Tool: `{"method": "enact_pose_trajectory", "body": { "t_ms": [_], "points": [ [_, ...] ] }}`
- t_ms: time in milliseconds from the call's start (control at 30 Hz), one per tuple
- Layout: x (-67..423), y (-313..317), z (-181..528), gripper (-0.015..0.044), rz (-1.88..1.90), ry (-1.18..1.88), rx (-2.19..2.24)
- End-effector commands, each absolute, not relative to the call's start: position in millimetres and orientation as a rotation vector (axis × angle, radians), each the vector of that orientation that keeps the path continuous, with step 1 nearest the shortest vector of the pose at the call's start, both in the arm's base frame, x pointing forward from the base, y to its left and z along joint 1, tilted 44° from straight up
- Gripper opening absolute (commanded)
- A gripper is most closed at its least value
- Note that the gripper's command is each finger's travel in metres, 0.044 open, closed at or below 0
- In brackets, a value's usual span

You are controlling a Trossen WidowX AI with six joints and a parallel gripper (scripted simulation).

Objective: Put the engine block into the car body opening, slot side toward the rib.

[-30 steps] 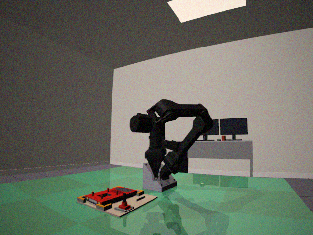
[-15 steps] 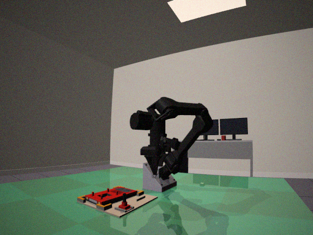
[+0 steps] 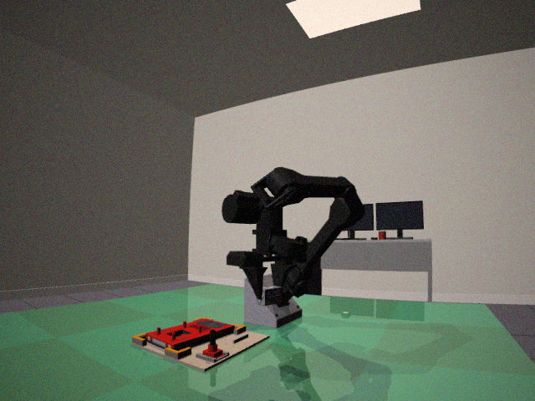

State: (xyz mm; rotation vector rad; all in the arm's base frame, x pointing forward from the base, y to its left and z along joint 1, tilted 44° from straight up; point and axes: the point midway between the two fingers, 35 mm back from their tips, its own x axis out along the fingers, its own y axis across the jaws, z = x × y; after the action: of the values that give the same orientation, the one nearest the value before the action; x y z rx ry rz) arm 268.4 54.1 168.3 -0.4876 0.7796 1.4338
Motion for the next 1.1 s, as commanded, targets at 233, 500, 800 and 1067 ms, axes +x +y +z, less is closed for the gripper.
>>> {"method": "enact_pose_trajectory", "body": {
  "t_ms": [233, 500, 800, 1067],
  "points": [
    [268.2, 55.1, 167.1, 0.0, 1.245, 1.025, -0.197],
    [268.2, 55.9, 166.3, 0.0, 1.09, 1.184, 0.018],
    [268.2, 56.7, 165.4, 0.0, 0.896, 1.344, 0.259],
    [268.2, 57.5, 164.7, 0.0, 0.708, 1.468, 0.472]
  ]
}}
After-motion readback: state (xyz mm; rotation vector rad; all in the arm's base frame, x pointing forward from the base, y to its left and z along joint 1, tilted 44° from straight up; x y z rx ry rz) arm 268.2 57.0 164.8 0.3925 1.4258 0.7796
